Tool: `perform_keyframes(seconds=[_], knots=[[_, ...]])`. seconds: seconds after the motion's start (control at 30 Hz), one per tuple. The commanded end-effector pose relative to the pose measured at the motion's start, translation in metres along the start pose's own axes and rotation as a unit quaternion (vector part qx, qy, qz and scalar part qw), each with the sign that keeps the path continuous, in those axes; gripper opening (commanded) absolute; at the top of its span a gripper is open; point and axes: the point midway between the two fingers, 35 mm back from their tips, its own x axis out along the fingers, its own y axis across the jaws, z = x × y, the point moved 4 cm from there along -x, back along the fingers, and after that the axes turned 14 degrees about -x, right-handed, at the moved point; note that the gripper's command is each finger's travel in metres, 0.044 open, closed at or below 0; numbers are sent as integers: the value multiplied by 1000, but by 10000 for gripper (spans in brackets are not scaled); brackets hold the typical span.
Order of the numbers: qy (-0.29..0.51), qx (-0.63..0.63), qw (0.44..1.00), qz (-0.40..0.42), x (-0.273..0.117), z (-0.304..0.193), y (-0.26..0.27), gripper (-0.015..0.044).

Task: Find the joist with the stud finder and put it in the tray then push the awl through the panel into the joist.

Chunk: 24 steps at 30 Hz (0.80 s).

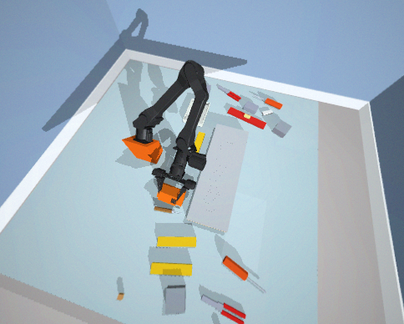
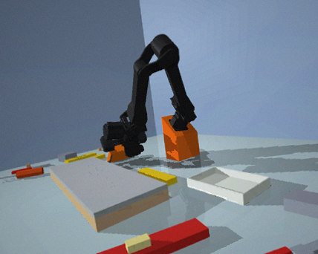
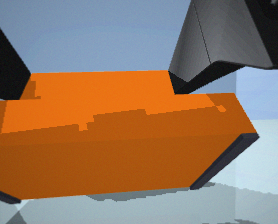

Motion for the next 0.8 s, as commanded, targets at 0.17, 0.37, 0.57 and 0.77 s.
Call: perform_keyframes(seconds=[0.17,0.37,0.57,0.77], knots=[[3,4,1000,-2,2,2,3,0],[2,3,1000,-3,2,2,1,0],[1,2,1000,-4,4,6,-1,157],[1,2,1000,-4,3,7,-1,315]])
